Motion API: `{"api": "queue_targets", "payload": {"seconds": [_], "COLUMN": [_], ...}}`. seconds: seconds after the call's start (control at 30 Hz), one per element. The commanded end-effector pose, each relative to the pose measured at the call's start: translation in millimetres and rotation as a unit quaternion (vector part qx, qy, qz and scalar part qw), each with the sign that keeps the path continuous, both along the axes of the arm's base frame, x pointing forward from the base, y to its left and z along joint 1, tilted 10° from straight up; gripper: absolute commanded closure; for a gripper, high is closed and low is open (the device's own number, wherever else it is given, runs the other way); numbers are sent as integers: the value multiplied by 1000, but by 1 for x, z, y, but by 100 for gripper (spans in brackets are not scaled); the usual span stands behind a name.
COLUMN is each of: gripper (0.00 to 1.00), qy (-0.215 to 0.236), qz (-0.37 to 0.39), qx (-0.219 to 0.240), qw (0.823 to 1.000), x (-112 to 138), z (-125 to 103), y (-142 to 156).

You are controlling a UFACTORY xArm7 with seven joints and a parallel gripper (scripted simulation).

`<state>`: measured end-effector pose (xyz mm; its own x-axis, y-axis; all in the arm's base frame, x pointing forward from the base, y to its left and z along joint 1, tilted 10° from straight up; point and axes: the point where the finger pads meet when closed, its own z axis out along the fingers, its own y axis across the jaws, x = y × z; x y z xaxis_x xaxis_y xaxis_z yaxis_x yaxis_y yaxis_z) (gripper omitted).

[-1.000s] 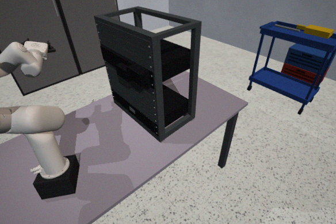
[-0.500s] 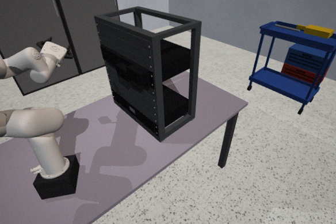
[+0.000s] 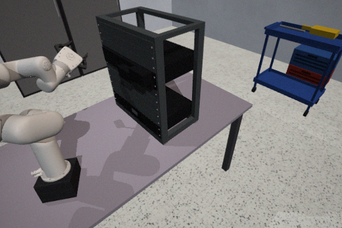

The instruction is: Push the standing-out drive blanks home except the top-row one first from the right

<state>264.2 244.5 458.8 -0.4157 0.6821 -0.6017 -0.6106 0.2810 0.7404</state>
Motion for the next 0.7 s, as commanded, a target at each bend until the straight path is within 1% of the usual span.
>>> {"api": "queue_targets", "payload": {"seconds": [0.0,0.23,0.47,0.53,0.67], "gripper": [0,0,0,0,0], "qy": [9,53,92,92,112], "qz": [-9,-45,-77,-77,-93], "qx": [10,51,89,89,110], "qw": [1000,996,989,989,983], "x": [5,26,41,41,47], "z": [-1,-17,-34,-34,-43], "y": [-8,-41,-71,-71,-86]}}
